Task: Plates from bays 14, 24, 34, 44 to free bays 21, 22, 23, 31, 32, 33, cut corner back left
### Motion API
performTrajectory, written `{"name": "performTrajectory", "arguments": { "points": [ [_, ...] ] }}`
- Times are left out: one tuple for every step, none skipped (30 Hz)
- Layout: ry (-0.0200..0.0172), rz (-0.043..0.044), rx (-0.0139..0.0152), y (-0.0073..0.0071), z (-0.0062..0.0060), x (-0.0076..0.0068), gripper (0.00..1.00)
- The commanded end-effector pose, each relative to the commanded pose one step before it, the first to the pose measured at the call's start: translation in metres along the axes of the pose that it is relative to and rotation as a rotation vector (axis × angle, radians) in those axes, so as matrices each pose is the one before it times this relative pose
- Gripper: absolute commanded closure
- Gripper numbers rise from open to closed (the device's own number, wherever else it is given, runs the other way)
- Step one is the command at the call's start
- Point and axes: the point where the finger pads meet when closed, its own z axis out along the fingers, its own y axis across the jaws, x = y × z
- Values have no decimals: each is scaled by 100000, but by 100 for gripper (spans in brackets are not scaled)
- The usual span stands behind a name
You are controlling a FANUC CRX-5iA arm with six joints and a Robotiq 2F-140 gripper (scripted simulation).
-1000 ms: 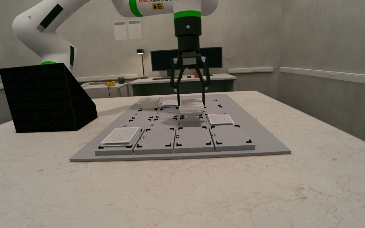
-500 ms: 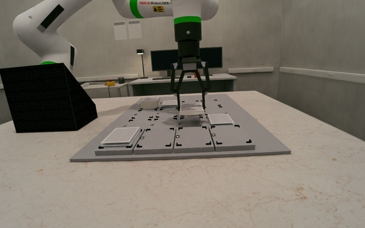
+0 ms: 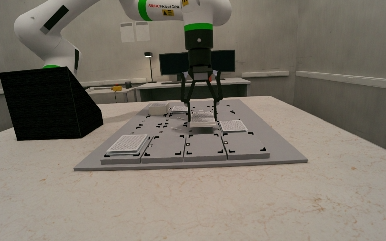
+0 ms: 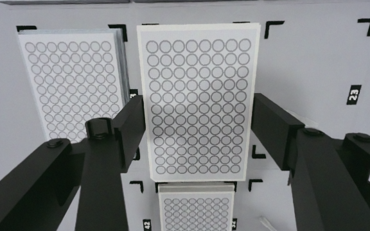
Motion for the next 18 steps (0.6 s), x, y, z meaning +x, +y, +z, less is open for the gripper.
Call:
{"name": "performTrajectory", "arguments": {
  "points": [
    [122, -44, 192, -61, 310, 43, 90],
    [0, 0, 0, 1, 133, 2, 90],
    [0, 0, 0, 0, 0, 0, 90],
    [0, 0, 0, 0, 0, 0, 90],
    [-1, -1, 2, 0, 136, 1, 90],
    [0, 0, 0, 1, 132, 1, 90],
    [0, 0, 0, 1, 133, 1, 90],
    [0, 0, 0, 1, 133, 1, 90],
    [0, 0, 0, 1, 133, 1, 90],
    [0, 0, 0, 1, 133, 1, 90],
    [0, 0, 0, 1, 133, 1, 90],
    [0, 0, 0, 1, 133, 1, 90],
    [0, 0, 0, 0, 86, 1, 90],
    [-1, -1, 1, 0, 2, 1, 90],
    [0, 0, 1, 1, 1, 1, 90],
    [0, 0, 0, 0, 1, 1, 90],
    [0, 0, 0, 1, 0, 1, 90],
    [0, 0, 0, 1, 0, 1, 90]
  ]
}}
